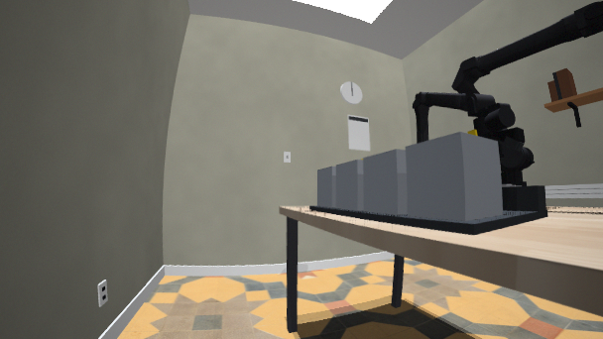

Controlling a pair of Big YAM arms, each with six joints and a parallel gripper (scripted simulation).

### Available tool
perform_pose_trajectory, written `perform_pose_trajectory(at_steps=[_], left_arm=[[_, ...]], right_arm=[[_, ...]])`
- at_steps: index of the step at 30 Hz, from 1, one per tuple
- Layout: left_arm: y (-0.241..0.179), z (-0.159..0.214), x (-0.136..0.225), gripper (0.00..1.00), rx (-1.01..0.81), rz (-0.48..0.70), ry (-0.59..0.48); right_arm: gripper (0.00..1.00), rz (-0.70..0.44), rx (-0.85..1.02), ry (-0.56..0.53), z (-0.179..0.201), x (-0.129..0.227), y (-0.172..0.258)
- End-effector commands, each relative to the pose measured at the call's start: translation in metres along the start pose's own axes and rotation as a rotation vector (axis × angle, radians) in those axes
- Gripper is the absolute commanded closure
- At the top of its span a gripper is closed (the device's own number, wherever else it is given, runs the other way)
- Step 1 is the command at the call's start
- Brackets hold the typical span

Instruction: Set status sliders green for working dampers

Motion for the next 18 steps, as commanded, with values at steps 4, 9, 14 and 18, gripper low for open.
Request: perform_pose_trajectory(at_steps=[4,9,14,18], left_arm=[[-0.0092,-0.0380,-0.0030,0.00,0.009,0.019,-0.082],[-0.0092,-0.0380,-0.0030,0.00,0.009,0.019,-0.082],[-0.0092,-0.0380,-0.0030,0.00,0.009,0.019,-0.082],[-0.0092,-0.0380,-0.0030,0.00,0.009,0.019,-0.082]], right_arm=[[1.00,0.021,0.004,-0.037,-0.0252,0.0115,-0.0041],[1.00,0.021,0.005,-0.037,-0.0279,0.0115,-0.0044],[1.00,0.022,0.007,-0.038,-0.0295,0.0115,-0.0047],[1.00,0.022,0.005,-0.038,-0.0314,0.0115,-0.0049]])
Point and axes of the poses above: on each arm, the point where the finger pads meet when closed, its own x axis back along the fingers, its own y axis across the jaws, z = x × y, the point moved 9 cm from there along x, back along the fingers, and after that the axes turned 8 degrees about x, right-handed, at the moved point
